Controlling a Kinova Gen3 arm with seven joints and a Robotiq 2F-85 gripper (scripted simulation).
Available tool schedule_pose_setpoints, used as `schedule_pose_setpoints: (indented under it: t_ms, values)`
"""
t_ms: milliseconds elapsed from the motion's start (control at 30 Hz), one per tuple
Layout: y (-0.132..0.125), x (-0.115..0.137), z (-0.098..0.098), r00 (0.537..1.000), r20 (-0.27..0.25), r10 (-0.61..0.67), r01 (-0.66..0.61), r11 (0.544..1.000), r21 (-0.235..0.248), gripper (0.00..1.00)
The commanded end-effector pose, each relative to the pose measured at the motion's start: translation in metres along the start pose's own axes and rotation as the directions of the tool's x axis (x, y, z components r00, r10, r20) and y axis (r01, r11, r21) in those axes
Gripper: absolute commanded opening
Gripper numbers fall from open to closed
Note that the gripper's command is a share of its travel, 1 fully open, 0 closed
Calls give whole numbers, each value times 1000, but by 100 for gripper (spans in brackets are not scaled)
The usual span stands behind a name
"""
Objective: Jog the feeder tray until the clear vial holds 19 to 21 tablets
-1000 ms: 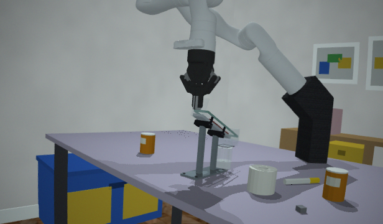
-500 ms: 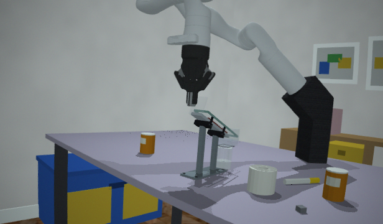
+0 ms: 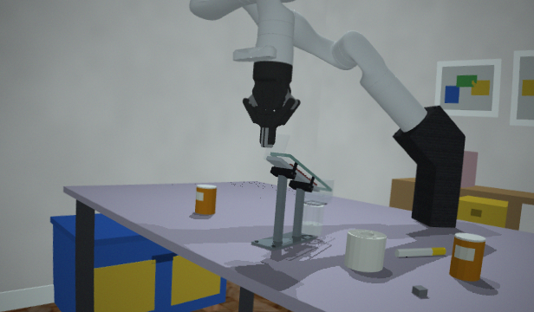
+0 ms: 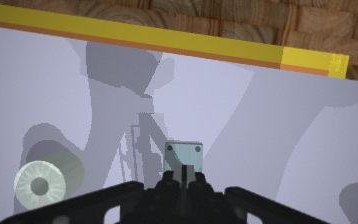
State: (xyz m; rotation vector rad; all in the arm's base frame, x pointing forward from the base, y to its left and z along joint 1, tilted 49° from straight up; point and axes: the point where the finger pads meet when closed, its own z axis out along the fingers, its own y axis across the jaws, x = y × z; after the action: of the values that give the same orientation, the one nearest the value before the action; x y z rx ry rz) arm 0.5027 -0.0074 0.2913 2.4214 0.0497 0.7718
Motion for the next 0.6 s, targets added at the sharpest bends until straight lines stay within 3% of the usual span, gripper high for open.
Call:
schedule_pose_setpoints:
  t_ms: [0, 233, 567]
  values:
    - [0, -6, 2, 1000, 0, -3, 3, 1000, -1, 0]
    - [0, -27, 11, 1000, 0, -3, 3, 1000, -1, 0]
    - [0, -25, 11, 1000, 0, -3, 3, 1000, -1, 0]
